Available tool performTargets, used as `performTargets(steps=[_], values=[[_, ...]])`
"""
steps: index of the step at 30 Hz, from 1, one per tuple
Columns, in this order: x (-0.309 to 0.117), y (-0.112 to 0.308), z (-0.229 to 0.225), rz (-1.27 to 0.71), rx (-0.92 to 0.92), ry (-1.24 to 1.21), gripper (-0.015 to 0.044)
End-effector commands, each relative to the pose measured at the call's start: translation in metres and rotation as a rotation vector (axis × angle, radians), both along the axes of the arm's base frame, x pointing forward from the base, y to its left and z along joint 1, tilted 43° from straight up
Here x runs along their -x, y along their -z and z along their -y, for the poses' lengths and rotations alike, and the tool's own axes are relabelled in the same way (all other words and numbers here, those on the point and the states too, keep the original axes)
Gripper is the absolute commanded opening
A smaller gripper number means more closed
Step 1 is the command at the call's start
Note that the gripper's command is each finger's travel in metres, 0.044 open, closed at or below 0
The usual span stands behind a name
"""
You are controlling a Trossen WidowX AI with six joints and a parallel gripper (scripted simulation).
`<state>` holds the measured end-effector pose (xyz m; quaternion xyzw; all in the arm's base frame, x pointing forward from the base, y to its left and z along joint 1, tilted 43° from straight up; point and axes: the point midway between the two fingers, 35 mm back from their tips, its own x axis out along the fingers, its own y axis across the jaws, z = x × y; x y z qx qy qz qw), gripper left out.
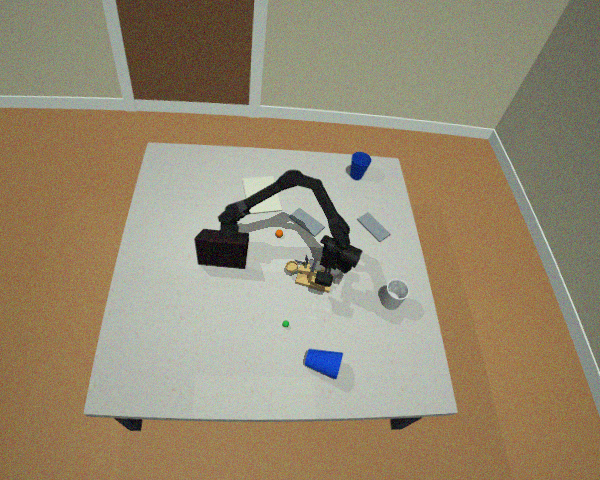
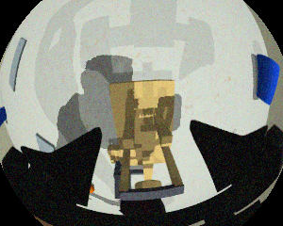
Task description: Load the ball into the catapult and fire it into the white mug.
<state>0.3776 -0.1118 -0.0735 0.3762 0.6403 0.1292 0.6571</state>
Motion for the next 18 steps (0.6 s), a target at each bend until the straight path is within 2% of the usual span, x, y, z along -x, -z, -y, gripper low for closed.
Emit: performTargets(steps=[1,17,18], values=[[0.0,0.008,-0.007,-0.008,-0.009,0.001,0.044],[-0.002,0.021,-0.02,-0.008,-0.01,0.001,0.044],[-0.002,0.019,-0.017,-0.002,-0.004,-0.002,0.0414]])
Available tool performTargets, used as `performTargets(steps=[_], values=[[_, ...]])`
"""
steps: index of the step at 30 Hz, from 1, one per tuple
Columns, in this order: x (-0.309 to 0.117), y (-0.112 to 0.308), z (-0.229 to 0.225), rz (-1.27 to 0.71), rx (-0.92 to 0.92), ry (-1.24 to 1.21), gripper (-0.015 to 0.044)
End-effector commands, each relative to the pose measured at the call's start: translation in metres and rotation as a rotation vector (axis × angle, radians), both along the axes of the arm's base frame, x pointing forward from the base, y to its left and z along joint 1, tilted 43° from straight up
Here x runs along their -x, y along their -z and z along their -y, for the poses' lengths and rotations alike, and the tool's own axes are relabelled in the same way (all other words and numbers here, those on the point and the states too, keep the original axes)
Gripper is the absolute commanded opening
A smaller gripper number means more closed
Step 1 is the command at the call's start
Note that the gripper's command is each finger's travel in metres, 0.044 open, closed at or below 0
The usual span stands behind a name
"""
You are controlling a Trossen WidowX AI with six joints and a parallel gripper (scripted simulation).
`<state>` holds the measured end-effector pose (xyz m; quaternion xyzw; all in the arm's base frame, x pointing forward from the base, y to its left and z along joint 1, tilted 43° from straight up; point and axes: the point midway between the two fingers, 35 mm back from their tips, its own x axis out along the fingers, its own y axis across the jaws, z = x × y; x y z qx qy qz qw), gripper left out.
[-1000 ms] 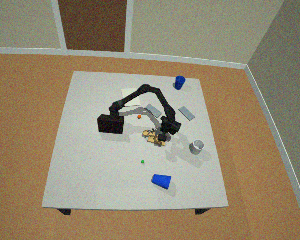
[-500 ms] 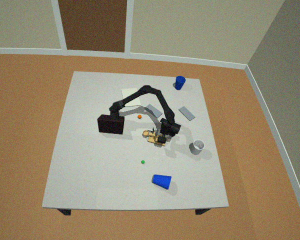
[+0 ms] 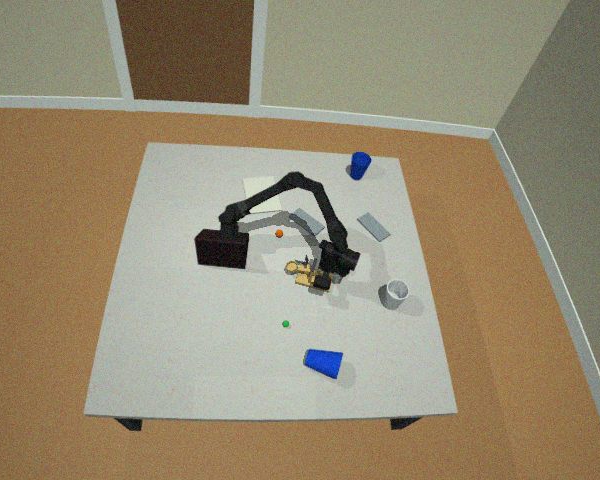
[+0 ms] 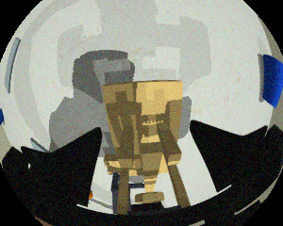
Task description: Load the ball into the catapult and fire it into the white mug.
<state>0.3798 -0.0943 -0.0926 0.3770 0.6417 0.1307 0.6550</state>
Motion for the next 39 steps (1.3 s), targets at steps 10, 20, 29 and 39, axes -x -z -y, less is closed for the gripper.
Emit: performTargets(steps=[10,20,29,39], values=[[0.0,0.0,0.0,0.001,0.0,0.0,0.0151],[0.005,-0.029,0.027,0.0,0.002,0.001,0.0],[0.006,-0.034,0.032,-0.003,-0.001,0.003,0.0],[0.003,-0.022,0.021,-0.004,-0.002,0.004,0.0]])
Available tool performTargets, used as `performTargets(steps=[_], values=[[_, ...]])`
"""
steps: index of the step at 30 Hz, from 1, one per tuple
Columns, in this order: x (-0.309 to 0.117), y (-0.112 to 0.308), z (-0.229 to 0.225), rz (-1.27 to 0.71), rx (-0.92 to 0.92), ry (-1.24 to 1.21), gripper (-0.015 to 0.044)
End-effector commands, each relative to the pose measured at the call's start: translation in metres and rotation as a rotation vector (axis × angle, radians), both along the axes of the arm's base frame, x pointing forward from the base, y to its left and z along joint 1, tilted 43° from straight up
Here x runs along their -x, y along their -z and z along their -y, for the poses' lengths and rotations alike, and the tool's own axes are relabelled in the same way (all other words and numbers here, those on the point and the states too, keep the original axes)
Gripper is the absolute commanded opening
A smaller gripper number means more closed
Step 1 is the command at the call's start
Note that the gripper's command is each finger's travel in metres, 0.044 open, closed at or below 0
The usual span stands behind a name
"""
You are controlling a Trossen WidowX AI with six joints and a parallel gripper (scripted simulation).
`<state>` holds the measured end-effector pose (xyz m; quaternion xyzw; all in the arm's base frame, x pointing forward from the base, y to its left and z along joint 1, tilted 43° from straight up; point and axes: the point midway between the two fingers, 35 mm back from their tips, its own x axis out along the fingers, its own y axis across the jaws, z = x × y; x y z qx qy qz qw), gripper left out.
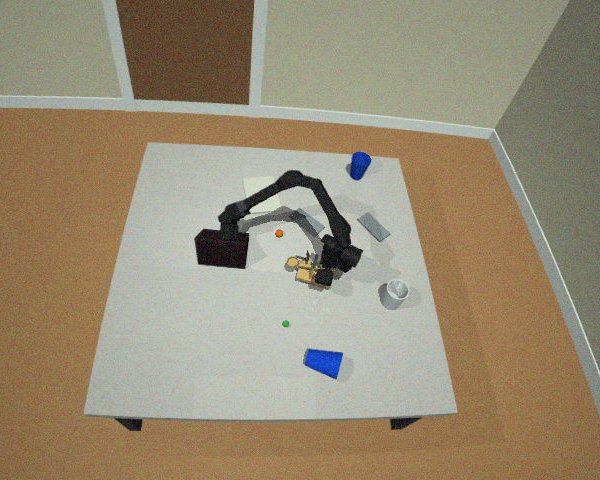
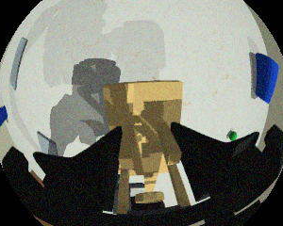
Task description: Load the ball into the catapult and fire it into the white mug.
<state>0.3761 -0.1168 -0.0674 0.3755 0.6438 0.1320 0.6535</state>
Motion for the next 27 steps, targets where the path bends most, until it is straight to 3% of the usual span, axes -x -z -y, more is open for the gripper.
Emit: performTargets(steps=[1,25,27], values=[[-0.001,0.005,-0.002,-0.001,-0.002,0.01,0.0],[-0.004,0.023,-0.02,-0.002,-0.001,0.002,0.0],[-0.004,0.023,-0.02,-0.002,-0.001,0.002,0.0052]])
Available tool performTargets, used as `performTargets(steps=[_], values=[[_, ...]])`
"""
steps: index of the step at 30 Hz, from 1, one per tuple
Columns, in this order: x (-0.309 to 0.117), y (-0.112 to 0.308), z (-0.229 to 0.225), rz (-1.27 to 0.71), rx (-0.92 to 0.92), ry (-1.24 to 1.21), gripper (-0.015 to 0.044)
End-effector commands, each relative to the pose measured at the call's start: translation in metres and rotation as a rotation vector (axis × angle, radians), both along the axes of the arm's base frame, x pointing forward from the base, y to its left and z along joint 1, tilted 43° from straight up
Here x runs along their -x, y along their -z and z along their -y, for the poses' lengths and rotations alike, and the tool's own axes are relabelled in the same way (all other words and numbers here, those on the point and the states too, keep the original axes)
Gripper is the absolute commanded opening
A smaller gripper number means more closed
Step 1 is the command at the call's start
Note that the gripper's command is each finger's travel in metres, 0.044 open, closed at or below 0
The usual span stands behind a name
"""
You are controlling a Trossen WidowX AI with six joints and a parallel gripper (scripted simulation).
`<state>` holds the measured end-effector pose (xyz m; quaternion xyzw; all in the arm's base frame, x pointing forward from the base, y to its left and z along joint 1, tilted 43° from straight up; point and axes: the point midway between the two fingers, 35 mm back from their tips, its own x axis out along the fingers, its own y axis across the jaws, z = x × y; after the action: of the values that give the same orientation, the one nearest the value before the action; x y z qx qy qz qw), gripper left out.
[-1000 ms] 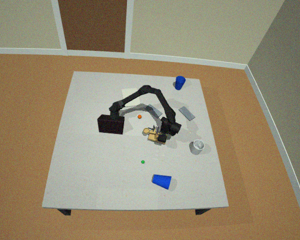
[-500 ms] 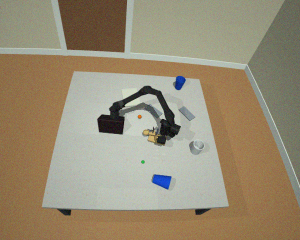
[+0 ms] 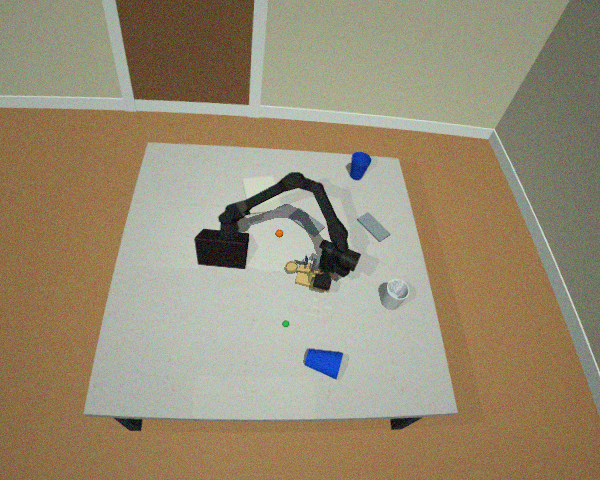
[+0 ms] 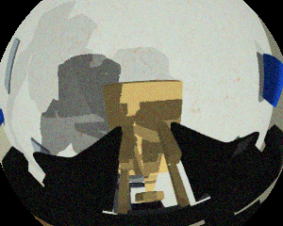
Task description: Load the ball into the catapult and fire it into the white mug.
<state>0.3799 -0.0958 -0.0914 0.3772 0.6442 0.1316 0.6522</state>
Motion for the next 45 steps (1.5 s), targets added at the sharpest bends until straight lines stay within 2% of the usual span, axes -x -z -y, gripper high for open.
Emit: performTargets(steps=[1,12,15,19,21,24,31,36,45], values=[[0.0,-0.001,0.001,0.001,0.001,0.0,0.0079],[0.0,-0.001,0.001,0.001,0.001,0.0,0.0368],[0.001,-0.017,0.018,0.001,0.004,0.001,0.044],[0.011,-0.066,0.062,0.0,0.006,0.003,0.044],[0.014,-0.074,0.068,-0.001,0.005,0.003,0.044],[0.01,-0.062,0.063,0.005,0.007,0.02,0.044],[0.015,-0.068,0.062,-0.001,0.001,0.008,0.044],[0.009,-0.035,0.032,0.0,-0.001,0.008,0.044],[0.008,-0.031,0.029,0.0,-0.001,0.008,0.044]])
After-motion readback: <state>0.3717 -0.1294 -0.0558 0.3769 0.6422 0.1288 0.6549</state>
